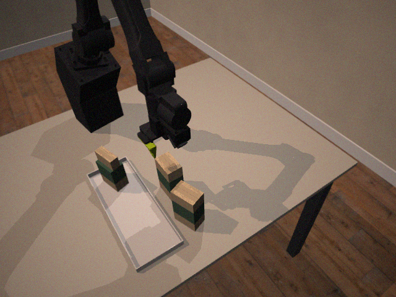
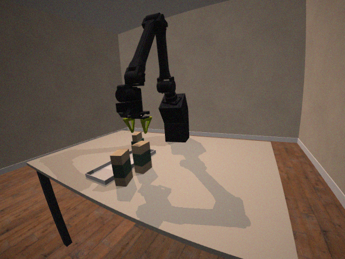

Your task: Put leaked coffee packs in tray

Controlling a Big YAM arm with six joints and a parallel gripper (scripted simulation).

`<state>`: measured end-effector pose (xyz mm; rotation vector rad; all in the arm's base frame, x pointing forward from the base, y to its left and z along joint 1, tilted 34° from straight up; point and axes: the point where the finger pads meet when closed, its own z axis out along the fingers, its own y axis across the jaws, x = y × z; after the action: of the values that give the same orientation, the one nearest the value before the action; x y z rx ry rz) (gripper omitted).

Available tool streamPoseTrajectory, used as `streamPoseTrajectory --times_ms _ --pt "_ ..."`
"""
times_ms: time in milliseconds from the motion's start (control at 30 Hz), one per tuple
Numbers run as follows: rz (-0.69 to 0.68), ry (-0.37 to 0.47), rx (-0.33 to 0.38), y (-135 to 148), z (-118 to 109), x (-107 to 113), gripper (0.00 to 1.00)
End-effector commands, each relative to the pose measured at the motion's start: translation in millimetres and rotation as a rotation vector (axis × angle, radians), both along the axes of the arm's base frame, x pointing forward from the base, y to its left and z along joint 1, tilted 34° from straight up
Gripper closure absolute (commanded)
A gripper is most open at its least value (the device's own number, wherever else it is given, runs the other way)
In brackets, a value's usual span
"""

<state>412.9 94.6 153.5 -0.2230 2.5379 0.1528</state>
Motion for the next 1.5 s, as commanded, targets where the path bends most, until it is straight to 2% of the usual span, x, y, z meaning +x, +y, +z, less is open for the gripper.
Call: streamPoseTrajectory --times_ms 0,133,300,367,500,533,600,700,800,900,1467 --pt "-0.013 -0.028 0.031 9.3 22.3 7.4 0.22" --pt "-0.028 -0.018 0.027 4.6 6.2 14.0 0.22" --pt "-0.018 0.009 0.019 9.9 -26.1 15.3 0.22" --pt "-0.015 0.006 0.018 11.7 -31.0 20.4 0.22" --pt "-0.019 0.0 0.02 10.8 -31.5 25.2 0.22" --pt "-0.019 -0.035 0.027 10.4 -16.7 25.4 0.22" --pt "-0.019 -0.043 0.029 11.1 -12.9 28.3 0.22" --pt "-0.019 -0.043 0.029 11.1 -12.6 28.6 0.22" --pt "-0.019 -0.011 0.022 11.1 -26.6 28.4 0.22" --pt "-0.019 -0.032 0.027 11.0 -16.6 28.0 0.22" --pt "-0.019 -0.032 0.027 11.0 -16.6 28.0 0.22"
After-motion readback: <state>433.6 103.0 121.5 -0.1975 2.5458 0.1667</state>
